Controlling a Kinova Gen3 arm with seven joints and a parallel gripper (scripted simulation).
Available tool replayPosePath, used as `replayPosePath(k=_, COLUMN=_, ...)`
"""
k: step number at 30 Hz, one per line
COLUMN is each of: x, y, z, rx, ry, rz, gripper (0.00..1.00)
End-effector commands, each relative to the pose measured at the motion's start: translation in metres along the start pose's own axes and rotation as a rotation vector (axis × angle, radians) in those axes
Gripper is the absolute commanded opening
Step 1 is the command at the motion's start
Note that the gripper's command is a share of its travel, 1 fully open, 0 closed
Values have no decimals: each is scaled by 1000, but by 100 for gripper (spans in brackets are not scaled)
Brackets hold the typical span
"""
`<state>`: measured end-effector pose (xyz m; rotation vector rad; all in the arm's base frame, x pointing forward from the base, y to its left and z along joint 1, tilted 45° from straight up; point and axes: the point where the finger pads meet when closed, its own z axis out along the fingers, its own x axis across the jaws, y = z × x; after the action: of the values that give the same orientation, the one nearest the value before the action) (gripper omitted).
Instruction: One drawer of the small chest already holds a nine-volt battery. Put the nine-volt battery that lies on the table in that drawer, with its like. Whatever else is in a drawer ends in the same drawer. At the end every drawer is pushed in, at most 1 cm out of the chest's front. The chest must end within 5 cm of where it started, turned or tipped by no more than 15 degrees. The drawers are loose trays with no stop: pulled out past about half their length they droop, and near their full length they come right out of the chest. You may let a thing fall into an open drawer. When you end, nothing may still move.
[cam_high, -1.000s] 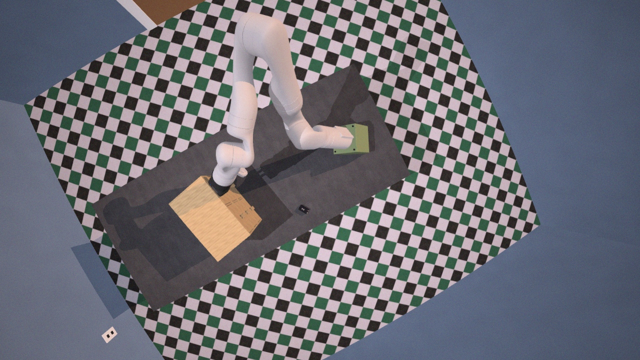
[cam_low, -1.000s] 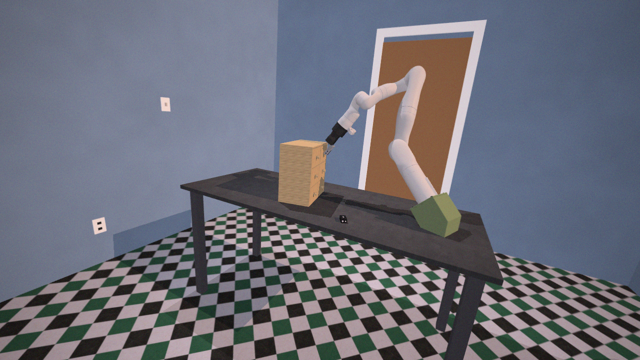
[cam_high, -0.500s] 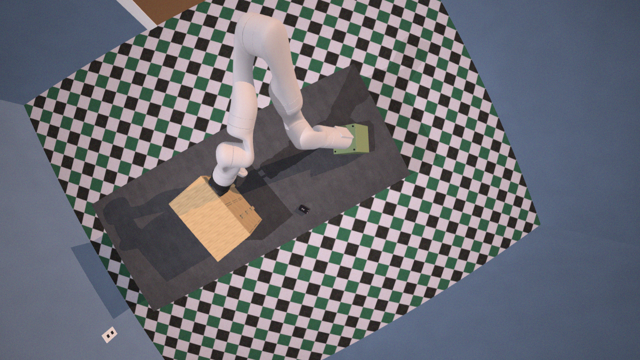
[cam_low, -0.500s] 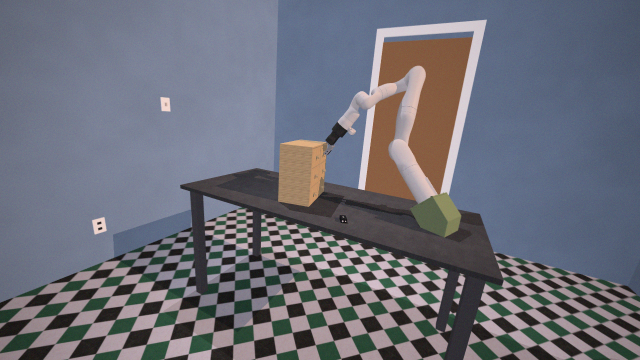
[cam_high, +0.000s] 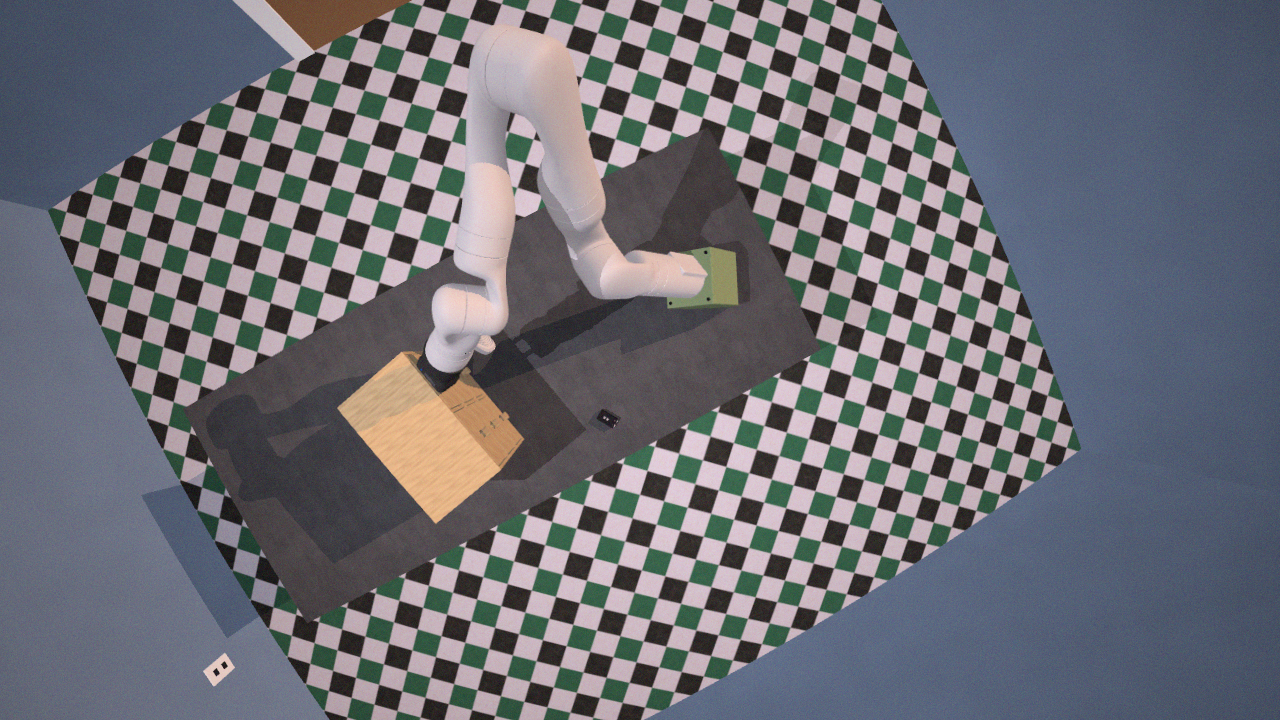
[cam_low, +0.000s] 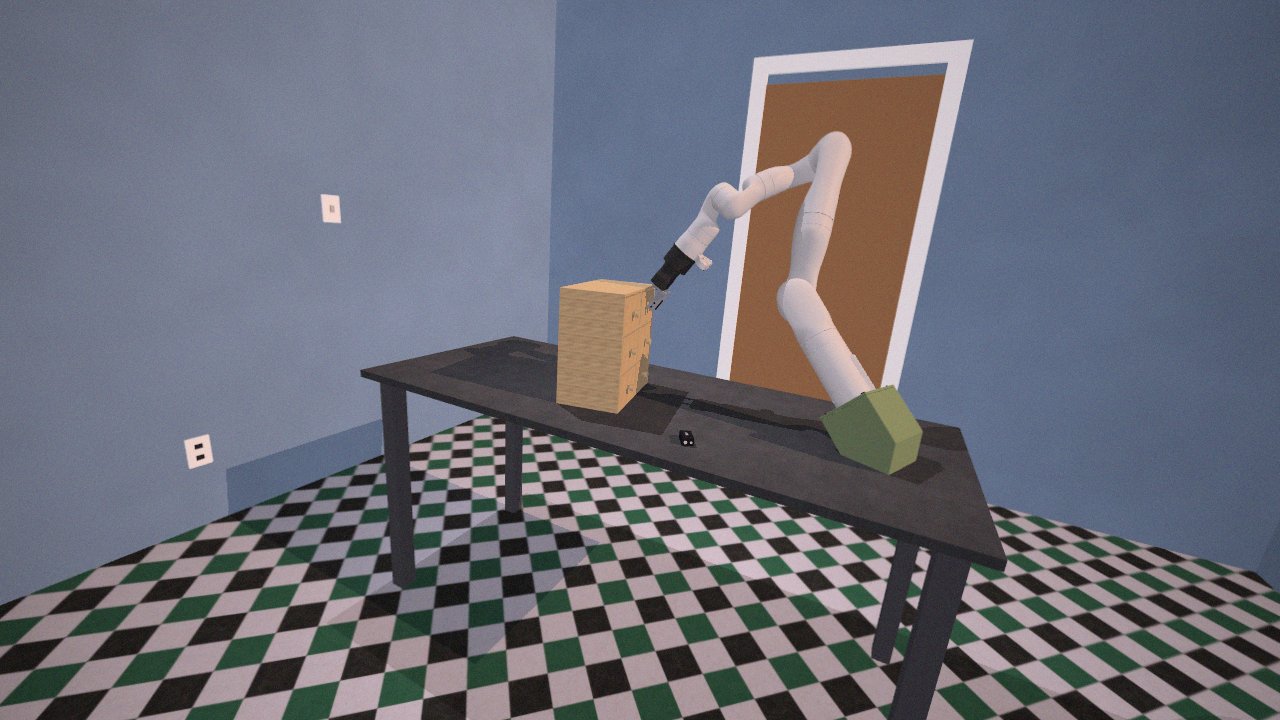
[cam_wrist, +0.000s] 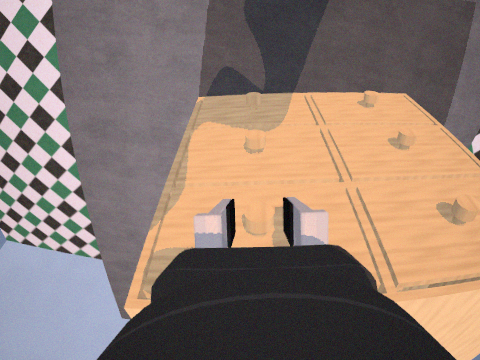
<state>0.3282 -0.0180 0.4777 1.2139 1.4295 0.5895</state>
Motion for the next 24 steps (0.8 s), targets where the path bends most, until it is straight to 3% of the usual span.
replayPosePath(k=1, x=0, y=0, z=-1, rx=-2, ry=0, rz=0, gripper=67)
replayPosePath(k=24, x=0, y=-39, z=-28, rx=-2, ry=0, rz=0, gripper=67)
